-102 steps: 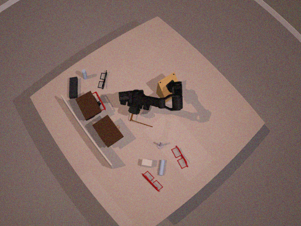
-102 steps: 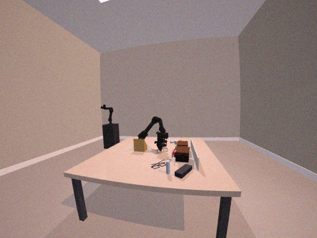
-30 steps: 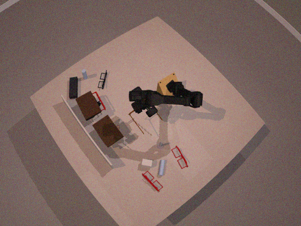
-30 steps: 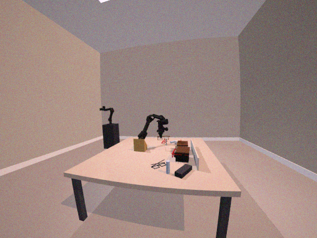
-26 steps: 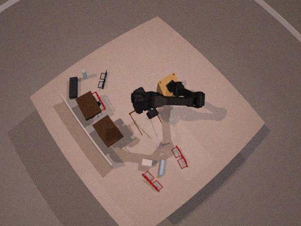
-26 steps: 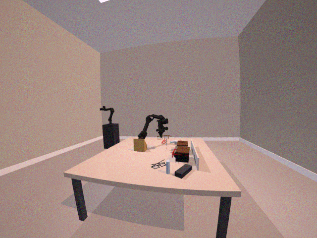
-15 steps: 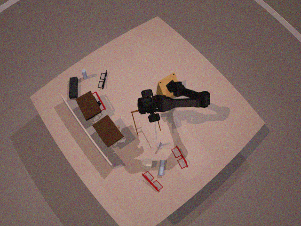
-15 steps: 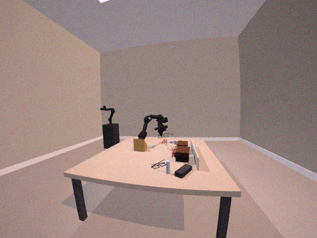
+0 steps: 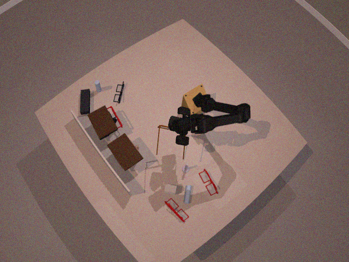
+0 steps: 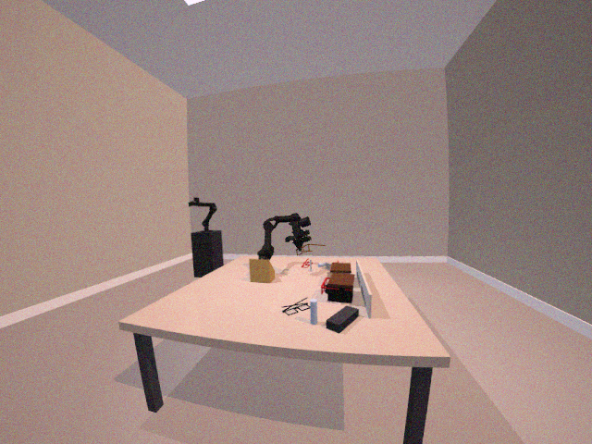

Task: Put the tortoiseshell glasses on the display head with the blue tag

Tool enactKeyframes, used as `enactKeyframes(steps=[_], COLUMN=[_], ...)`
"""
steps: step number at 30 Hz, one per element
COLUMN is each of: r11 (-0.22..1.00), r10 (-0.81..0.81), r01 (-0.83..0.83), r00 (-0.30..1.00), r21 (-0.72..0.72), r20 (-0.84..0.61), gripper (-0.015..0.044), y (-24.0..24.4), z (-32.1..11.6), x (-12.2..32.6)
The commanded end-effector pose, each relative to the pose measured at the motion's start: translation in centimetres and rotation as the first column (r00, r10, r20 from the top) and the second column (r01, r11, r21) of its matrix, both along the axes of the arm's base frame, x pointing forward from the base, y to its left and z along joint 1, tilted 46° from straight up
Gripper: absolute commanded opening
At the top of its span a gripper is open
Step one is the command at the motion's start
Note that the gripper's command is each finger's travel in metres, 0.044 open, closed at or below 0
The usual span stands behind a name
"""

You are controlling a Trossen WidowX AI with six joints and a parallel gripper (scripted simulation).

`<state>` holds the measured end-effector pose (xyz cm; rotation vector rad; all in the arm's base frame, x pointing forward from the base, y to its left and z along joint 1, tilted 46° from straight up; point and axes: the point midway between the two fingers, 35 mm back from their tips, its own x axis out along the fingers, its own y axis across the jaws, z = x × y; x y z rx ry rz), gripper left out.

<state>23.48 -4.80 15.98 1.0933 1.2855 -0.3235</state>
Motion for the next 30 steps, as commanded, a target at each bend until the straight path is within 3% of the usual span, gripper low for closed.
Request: enactKeyframes(steps=[1,15,30], r11=[0.993,0.884,0.630], r10=[-0.114,-0.453,-0.731], r01=[0.114,0.457,0.743], r00=[0.993,0.889,0.666], r21=[0.013,0.093,0.225], r20=[-0.016,-0.063,-0.149], gripper=[0.0000,0.0000,0.0000], y=[0.7,2.7,4.7], z=[0.9,3.6,5.9], x=[-0.7,-2.6,-5.1])
